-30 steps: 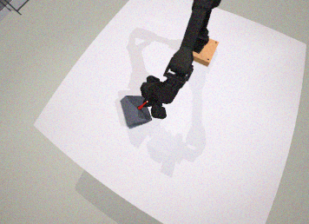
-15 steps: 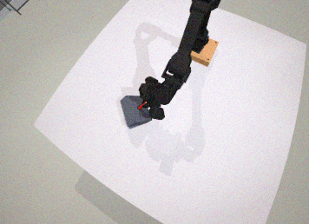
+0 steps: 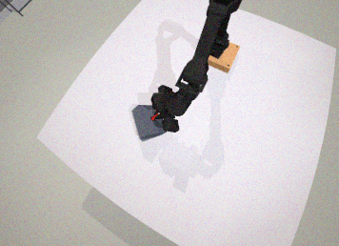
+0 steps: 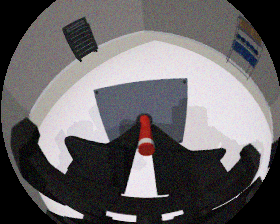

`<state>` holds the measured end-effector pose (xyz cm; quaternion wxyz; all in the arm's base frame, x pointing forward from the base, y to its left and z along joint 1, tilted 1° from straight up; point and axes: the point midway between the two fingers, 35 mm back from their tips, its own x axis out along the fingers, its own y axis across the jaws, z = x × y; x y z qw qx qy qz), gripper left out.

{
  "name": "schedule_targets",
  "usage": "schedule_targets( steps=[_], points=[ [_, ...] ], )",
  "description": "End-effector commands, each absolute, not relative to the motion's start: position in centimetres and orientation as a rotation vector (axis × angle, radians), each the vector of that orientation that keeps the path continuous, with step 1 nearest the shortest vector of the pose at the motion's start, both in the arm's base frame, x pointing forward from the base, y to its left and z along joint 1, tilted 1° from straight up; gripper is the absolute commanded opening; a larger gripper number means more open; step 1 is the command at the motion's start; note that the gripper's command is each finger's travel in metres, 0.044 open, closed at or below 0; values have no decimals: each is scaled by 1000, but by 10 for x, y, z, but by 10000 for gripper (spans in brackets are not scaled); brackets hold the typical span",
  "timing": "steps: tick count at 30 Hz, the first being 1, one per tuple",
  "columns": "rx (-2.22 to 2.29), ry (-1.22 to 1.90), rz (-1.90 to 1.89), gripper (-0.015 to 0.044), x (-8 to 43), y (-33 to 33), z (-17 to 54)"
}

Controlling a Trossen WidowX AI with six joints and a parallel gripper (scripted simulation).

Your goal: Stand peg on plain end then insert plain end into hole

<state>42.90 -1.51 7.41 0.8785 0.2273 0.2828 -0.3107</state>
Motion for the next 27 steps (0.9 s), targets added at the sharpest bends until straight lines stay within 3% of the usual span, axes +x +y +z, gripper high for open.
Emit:
schedule_targets(
  steps=[1,10,27],
  points=[
    [475,584,-642,0,432,-15,76],
    [474,590,-648,0,429,-15,74],
    [474,590,-648,440,427,-13,77]
  ],
)
